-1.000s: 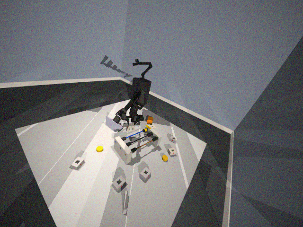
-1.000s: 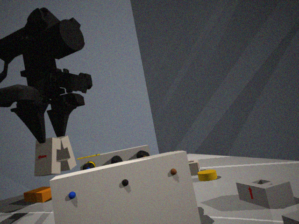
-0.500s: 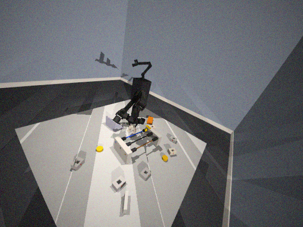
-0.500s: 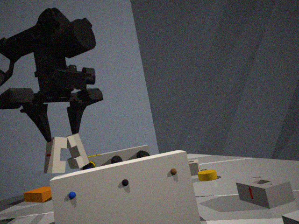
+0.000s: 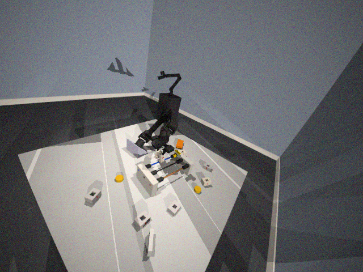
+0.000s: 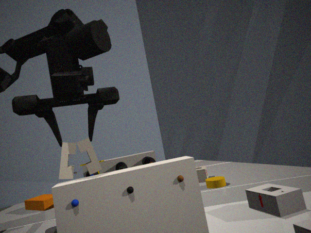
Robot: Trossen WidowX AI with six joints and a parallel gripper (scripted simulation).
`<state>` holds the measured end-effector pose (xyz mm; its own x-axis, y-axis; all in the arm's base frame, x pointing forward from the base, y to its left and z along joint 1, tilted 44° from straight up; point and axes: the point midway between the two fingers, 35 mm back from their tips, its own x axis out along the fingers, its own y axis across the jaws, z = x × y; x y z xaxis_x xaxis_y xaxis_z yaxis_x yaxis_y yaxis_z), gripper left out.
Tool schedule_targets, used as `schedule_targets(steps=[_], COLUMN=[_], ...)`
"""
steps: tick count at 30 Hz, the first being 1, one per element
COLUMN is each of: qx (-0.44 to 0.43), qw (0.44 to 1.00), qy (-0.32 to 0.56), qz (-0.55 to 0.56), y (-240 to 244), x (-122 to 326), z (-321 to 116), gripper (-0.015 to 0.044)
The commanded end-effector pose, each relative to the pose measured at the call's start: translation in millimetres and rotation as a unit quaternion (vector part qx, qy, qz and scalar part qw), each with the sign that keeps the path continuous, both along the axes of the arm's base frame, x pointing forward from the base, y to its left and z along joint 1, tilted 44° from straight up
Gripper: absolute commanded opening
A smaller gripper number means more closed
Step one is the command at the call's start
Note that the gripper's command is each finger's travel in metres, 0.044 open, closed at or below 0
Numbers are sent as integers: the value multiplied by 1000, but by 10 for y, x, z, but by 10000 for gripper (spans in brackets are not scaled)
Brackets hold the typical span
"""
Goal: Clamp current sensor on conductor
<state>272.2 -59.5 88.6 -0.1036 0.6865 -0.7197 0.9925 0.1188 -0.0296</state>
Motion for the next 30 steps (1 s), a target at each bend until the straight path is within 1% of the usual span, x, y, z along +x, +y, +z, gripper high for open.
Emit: schedule_targets(steps=[1, 30], qx=[-7, -8], qw=[999, 998], qy=[32, 39], qz=[-41, -49], y=[-3, 275], x=[77, 61], z=[10, -284], gripper=[0, 0])
